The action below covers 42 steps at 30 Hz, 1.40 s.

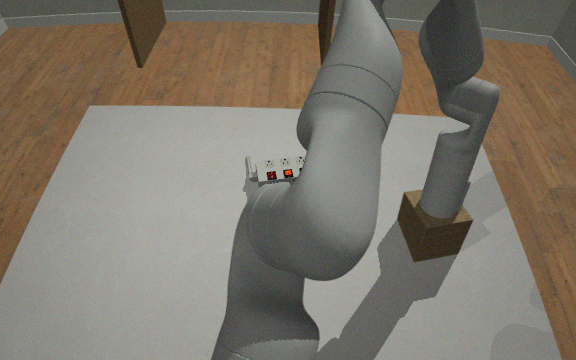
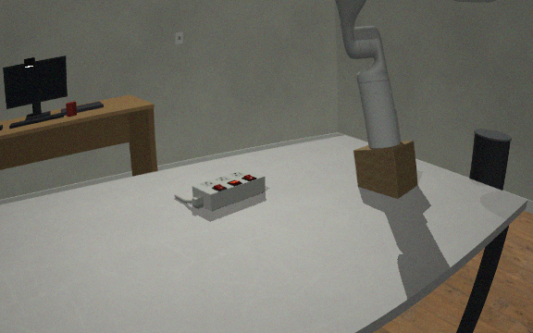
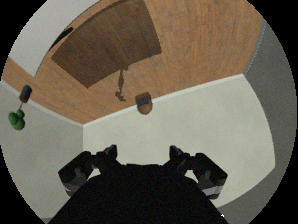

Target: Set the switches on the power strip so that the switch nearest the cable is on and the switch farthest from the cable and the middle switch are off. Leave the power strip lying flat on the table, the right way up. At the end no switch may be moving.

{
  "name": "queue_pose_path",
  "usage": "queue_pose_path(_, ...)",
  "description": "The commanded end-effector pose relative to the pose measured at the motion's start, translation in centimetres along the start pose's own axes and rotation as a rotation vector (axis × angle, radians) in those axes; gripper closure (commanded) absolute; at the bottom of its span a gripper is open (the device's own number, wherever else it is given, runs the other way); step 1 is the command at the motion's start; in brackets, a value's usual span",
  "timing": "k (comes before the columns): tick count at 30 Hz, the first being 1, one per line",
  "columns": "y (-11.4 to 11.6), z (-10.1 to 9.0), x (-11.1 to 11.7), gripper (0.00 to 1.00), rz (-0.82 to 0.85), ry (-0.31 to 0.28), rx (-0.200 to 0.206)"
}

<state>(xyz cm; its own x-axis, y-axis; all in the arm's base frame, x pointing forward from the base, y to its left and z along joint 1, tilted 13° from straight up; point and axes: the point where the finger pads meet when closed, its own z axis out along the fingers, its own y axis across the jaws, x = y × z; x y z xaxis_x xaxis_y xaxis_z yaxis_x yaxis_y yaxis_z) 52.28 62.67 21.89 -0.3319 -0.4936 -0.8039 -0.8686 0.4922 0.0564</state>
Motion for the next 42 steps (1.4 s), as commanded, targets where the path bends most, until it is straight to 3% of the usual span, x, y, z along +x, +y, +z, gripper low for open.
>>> queue_pose_path(1, -1.9, -1.2, 0.9, 0.00, 0.017, 0.032, 0.021)
queue_pose_path(8, -1.9, -1.2, 0.9, 0.00, 0.017, 0.032, 0.021)
queue_pose_path(9, -4.0, -2.3, 2.1, 0.00, 0.038, 0.068, 0.043)
queue_pose_path(16, -4.0, -2.3, 2.1, 0.00, 0.038, 0.068, 0.043)
queue_pose_path(17, -5.9, -3.5, 3.4, 0.00, 0.060, 0.105, 0.066)
queue_pose_path(25, -5.9, -3.5, 3.4, 0.00, 0.060, 0.105, 0.066)
queue_pose_path(26, -7.9, -4.7, 4.8, 0.00, 0.084, 0.141, 0.088)
queue_pose_path(33, -7.9, -4.7, 4.8, 0.00, 0.084, 0.141, 0.088)
queue_pose_path(34, -9.7, -6.1, 6.1, 0.00, 0.109, 0.176, 0.111)
queue_pose_path(42, -9.7, -6.1, 6.1, 0.00, 0.109, 0.176, 0.111)
